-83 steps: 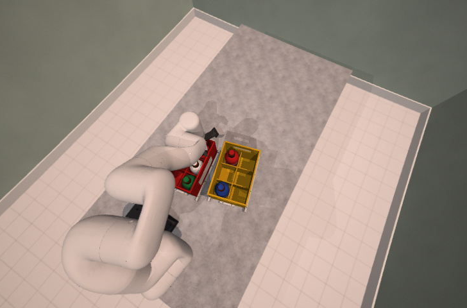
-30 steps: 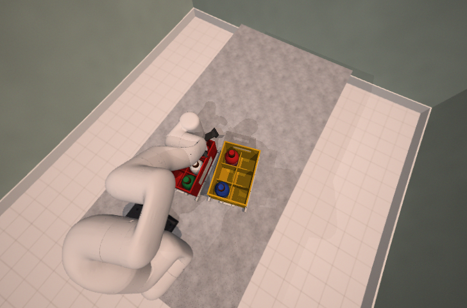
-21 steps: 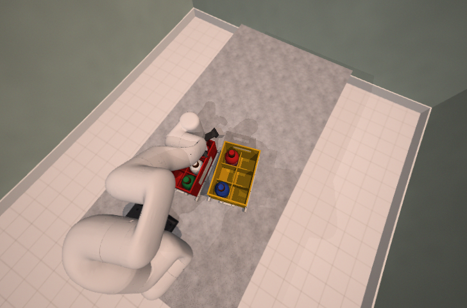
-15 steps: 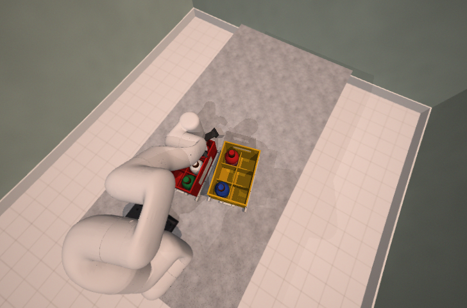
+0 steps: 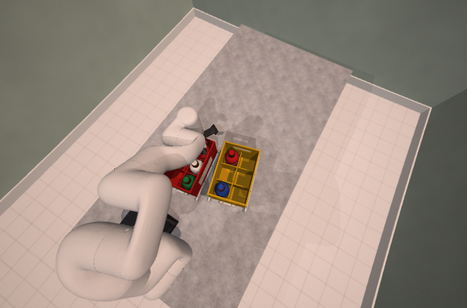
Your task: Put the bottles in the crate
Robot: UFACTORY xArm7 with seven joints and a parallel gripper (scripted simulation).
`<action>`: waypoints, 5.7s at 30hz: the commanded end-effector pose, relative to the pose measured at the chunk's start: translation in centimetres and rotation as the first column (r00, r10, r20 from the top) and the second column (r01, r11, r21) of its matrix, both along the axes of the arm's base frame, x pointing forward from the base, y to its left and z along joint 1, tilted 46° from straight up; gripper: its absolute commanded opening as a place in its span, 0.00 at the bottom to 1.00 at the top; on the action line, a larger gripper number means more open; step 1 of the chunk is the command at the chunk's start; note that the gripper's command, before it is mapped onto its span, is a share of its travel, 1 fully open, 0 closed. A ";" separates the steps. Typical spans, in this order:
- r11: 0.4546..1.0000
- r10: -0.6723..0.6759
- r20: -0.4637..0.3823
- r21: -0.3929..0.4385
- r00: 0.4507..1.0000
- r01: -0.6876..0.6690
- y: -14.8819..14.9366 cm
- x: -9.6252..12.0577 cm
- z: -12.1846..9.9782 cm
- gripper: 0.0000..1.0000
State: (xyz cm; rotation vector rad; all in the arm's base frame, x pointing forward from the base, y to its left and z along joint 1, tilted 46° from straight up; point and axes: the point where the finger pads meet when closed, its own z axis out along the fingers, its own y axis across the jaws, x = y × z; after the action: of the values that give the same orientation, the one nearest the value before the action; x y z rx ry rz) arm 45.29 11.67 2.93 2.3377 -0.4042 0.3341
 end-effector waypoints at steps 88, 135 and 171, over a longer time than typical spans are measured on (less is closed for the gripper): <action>1.000 0.003 0.002 0.003 1.000 -0.003 14.2 -8.2 -1.0 0.65; 1.000 0.002 0.001 0.004 1.000 -0.002 29.9 -20.1 -8.4 0.65; 1.000 0.002 0.001 0.004 1.000 -0.002 33.8 -23.1 -10.1 0.65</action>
State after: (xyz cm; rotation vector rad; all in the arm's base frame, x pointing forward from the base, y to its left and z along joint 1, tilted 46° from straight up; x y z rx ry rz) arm 22.25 45.22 -7.36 2.3371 -0.4045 0.3340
